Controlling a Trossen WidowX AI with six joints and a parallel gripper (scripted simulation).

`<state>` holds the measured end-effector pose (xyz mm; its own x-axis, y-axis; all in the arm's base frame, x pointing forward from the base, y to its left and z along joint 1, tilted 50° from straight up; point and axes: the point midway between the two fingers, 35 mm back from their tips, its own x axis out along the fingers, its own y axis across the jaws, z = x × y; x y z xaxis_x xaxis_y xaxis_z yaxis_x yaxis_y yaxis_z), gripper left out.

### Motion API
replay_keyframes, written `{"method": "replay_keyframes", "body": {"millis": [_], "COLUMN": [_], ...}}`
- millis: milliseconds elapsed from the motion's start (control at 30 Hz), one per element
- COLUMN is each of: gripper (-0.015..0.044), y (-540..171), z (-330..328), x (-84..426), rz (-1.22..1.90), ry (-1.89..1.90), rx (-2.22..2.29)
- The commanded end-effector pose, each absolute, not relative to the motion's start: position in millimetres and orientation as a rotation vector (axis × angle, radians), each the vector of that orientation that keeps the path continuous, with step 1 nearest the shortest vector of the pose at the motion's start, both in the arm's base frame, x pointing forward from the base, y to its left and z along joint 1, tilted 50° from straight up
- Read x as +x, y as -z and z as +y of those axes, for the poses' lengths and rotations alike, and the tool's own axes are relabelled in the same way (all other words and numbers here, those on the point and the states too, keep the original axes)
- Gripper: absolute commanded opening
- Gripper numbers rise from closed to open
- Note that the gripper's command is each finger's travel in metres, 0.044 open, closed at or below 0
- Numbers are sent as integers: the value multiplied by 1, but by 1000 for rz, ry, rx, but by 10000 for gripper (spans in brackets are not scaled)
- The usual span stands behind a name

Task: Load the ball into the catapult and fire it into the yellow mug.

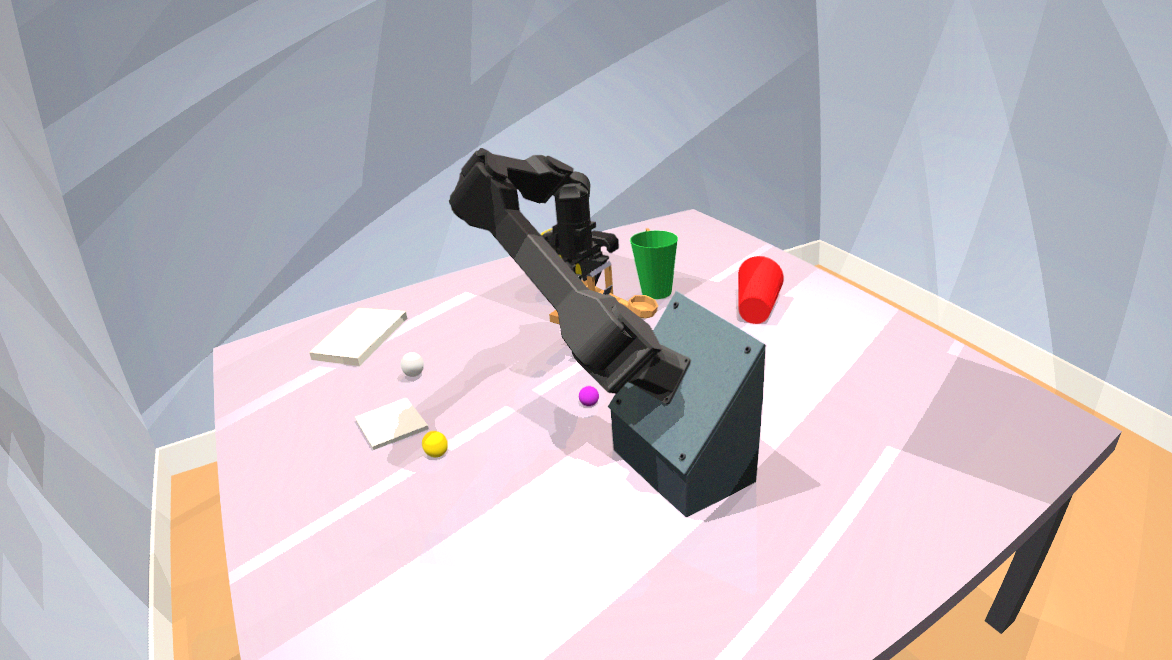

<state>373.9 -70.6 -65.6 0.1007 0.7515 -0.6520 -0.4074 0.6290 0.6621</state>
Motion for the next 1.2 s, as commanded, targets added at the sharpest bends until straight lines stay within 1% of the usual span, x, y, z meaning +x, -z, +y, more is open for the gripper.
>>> {"method": "replay_keyframes", "body": {"millis": [0, 567, 1167], "gripper": [0, 0, 0], "y": [66, 80, 94], "z": [-74, -84, -76], "x": [373, 378, 380], "rz": [1252, 1475, 1482], "ry": [-802, -440, -424], "rx": [454, 905, 922]}}
